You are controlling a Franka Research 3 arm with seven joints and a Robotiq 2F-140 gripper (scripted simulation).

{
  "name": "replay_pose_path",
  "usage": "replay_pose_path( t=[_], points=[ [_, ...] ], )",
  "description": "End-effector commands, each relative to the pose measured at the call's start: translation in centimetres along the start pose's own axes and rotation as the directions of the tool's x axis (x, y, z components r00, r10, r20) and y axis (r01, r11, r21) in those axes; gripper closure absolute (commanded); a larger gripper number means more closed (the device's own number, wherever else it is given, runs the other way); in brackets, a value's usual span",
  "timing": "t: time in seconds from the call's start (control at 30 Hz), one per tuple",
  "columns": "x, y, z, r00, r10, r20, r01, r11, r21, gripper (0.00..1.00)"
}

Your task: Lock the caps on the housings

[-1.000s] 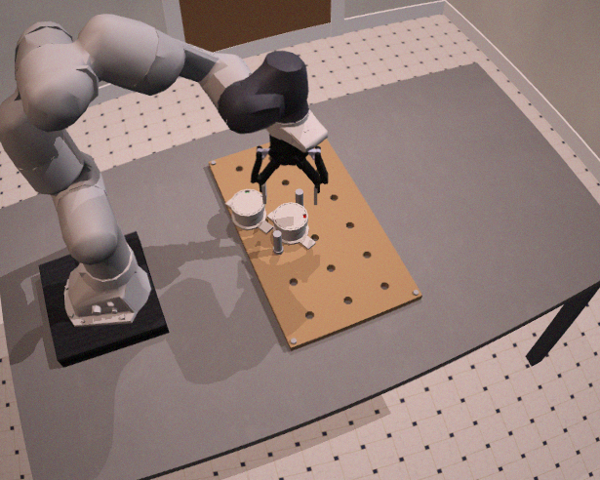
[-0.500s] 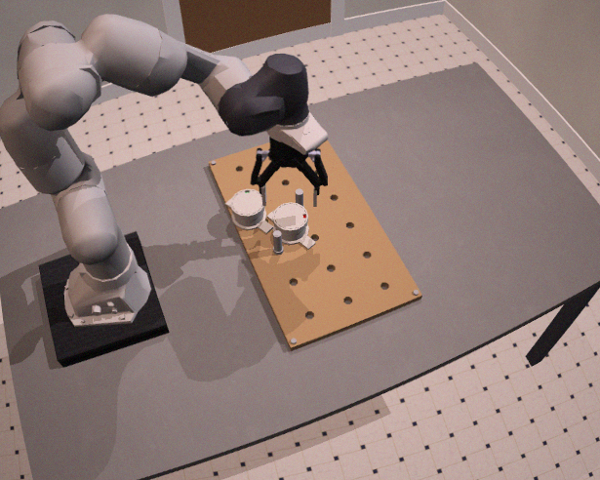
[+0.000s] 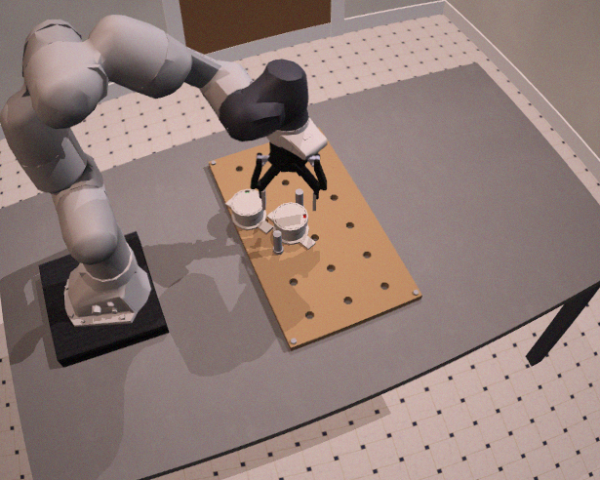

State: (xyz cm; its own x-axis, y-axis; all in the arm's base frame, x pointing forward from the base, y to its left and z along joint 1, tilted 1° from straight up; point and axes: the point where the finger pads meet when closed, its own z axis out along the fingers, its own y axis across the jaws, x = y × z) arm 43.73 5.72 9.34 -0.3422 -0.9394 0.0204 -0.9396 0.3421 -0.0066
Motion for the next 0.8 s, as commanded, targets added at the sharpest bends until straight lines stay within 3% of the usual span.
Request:
replay_pose_path(
  t=[0.0, 0.77],
  points=[
    [0.0, -0.2, 0.5, 1.000, -0.006, 0.003, 0.006, 1.000, 0.006, 0.22],
    [0.0, -0.2, 3.2, 1.000, -0.006, 0.003, 0.006, 1.000, 0.006, 0.22]
  ],
)
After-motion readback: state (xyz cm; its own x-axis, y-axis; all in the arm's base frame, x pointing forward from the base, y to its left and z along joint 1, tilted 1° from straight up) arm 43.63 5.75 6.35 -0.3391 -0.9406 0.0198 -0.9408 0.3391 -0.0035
